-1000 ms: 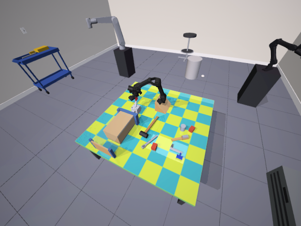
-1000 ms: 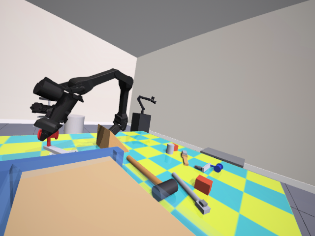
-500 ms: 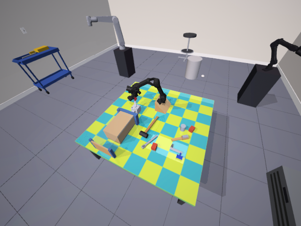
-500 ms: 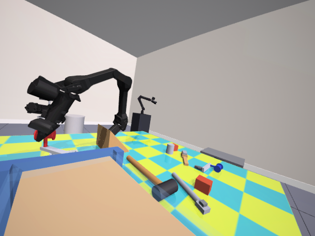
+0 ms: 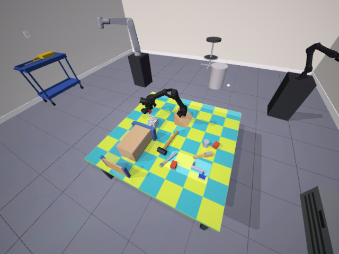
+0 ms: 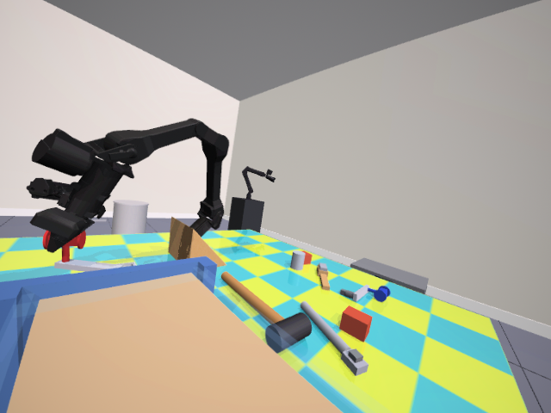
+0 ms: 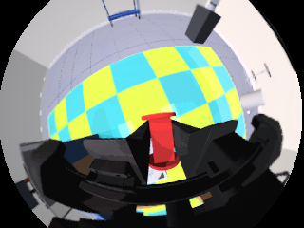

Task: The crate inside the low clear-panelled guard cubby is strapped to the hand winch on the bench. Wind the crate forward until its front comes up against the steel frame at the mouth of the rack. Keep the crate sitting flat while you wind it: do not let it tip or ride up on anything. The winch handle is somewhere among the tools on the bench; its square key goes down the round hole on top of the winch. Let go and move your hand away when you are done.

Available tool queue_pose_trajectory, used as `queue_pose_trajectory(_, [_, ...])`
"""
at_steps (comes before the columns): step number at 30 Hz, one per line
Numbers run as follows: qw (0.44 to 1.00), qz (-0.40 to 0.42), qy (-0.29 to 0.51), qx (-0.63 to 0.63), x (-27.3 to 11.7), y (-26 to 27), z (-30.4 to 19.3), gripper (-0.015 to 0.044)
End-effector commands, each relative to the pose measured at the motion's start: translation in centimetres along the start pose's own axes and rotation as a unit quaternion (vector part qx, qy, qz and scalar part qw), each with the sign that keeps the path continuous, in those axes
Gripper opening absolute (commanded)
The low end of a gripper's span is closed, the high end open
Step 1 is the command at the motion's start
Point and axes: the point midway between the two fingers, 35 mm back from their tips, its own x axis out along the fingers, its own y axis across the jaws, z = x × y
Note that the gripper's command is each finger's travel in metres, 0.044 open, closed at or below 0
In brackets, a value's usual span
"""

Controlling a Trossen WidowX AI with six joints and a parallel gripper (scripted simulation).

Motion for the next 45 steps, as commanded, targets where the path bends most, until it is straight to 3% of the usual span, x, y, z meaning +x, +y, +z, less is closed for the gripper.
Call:
queue_pose_trajectory(1, [1.0,0.022,-0.001,-0.004,-0.3,2.3,0.1,0.0])
queue_pose_trajectory(45, [1.0,0.024,0.0,-0.005,-1.1,8.9,-1.1,0.0])
